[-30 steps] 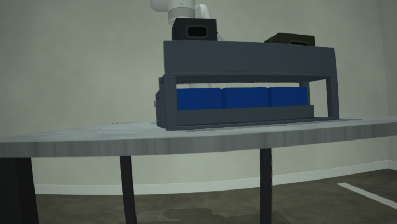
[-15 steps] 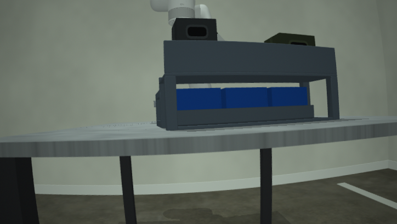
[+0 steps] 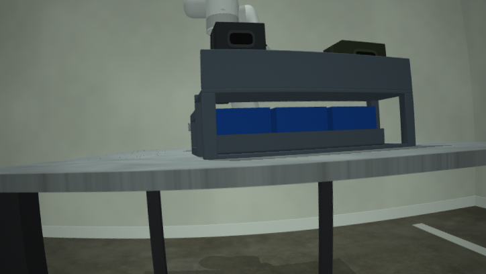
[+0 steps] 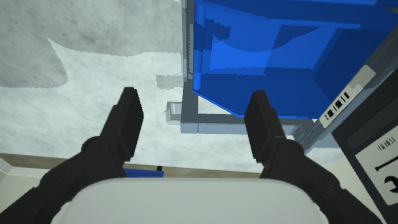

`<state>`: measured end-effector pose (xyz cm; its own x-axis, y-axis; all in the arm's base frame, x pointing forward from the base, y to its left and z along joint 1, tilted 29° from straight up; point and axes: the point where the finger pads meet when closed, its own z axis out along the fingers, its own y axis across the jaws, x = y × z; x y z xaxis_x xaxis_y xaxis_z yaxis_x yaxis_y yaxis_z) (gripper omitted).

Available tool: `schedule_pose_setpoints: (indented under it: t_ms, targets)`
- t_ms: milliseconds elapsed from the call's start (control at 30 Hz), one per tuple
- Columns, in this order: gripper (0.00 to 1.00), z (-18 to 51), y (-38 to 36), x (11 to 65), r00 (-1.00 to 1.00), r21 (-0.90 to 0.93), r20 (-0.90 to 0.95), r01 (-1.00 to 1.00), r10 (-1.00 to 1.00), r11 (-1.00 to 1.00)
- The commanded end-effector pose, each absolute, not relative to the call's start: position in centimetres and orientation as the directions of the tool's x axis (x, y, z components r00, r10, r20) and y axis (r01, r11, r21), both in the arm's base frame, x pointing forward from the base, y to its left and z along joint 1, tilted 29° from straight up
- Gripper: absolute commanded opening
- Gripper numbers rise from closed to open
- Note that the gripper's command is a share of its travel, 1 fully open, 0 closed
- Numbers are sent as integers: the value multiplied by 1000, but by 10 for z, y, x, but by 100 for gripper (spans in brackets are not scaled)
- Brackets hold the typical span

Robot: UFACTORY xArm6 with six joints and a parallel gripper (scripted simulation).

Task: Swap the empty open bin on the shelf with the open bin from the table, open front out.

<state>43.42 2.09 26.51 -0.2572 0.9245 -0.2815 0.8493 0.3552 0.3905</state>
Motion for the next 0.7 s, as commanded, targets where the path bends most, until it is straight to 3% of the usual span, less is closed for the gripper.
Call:
schedule_pose_setpoints:
  t_ms: [0,667]
  targets:
    - [95,260,20,439,-257,394,-282,848,924,355]
    - [95,229,16,456,-256,394,-282,848,924,355]
